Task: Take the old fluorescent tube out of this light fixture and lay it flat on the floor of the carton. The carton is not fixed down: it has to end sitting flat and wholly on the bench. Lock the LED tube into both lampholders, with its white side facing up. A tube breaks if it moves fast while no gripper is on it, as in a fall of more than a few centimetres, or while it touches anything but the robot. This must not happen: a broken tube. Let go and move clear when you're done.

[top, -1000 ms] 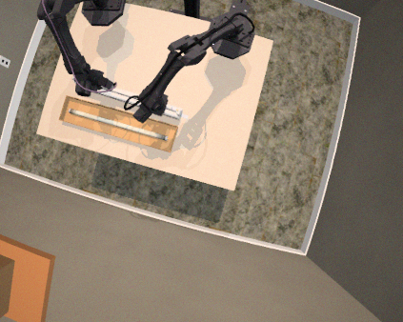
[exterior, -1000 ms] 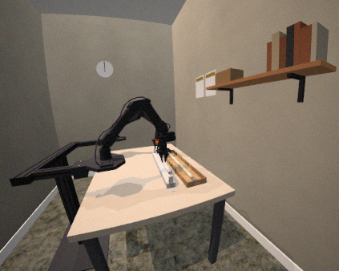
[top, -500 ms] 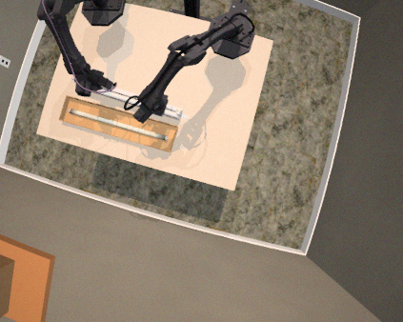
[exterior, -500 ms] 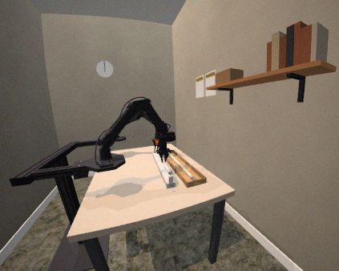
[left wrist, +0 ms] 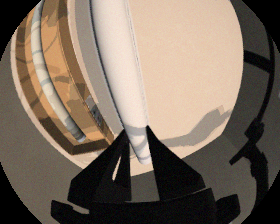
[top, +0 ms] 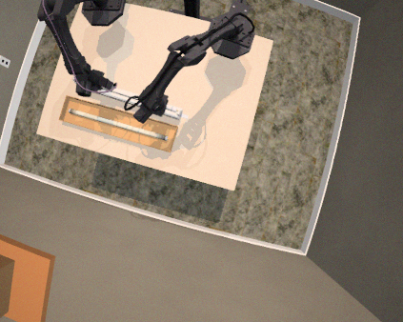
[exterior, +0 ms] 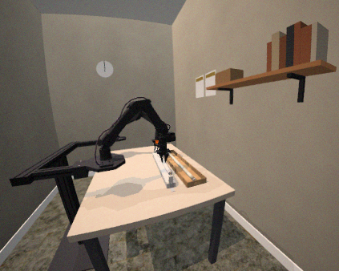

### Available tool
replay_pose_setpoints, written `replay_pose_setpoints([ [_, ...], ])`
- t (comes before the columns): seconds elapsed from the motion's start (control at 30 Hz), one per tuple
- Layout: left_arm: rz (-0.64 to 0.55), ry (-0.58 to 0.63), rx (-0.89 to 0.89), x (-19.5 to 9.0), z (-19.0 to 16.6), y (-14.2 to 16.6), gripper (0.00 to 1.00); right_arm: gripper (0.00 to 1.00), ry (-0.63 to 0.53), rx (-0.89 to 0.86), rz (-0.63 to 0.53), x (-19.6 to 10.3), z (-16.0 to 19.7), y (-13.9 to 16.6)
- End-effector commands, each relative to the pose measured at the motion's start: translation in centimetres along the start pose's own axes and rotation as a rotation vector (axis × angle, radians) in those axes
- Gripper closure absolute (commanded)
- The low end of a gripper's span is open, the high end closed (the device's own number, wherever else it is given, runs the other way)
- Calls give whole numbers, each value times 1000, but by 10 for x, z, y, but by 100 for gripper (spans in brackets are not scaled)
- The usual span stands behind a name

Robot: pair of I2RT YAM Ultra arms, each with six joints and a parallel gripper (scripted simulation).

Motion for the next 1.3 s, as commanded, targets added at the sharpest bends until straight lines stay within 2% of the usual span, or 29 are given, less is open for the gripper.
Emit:
replay_pose_setpoints([
  [0.0, -40, -11, 28, 0, 4, -12, 89, 89, 53, 11, -52, -7, -12, -9],
  [0.03, -42, -17, 28, -14, 3, -12, 89, 89, 72, 9, -58, -13, -17, -11],
  [0.1, -46, -26, 28, -18, 4, -11, 89, 89, 80, 10, -61, -16, -19, -12],
  [0.43, -35, -3, 28, 0, 1, -10, 89, 89, 73, 5, -59, -14, -16, -12],
  [0.53, -33, 1, 27, 1, -1, -9, 89, 89, 40, 0, -49, -1, -9, -10],
  [0.63, -25, 17, 25, 8, -4, -6, 89, 89, 56, -2, -54, -7, -11, -10],
  [0.83, -40, -14, 24, -4, 3, -8, 89, 89, 64, 7, -57, -7, -16, -10],
  [0.9, -26, 15, 21, 12, 0, -5, 89, 89, 35, 4, -48, 6, -10, -8],
  [1.03, -41, -13, 16, -2, 4, -4, 89, 89, 69, 11, -58, -7, -16, -6],
  [1.13, -17, 31, 31, 16, -6, -7, 89, 89, 54, -2, -54, -2, -10, -10],
  [1.2, -29, 6, 32, 2, -3, -10, 89, 89, 31, 3, -47, 6, -5, -9],
  [1.27, -32, 0, 34, -5, -4, -10, 89, 89, 62, 5, -57, -4, -14, -11],
])
Point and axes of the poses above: on each arm, the point where the finger pads meet when closed, its own x axis out along the fingers, its own z axis across the jaws, y = z × x, the point moved 4 cm from there along -x, back along the fingers
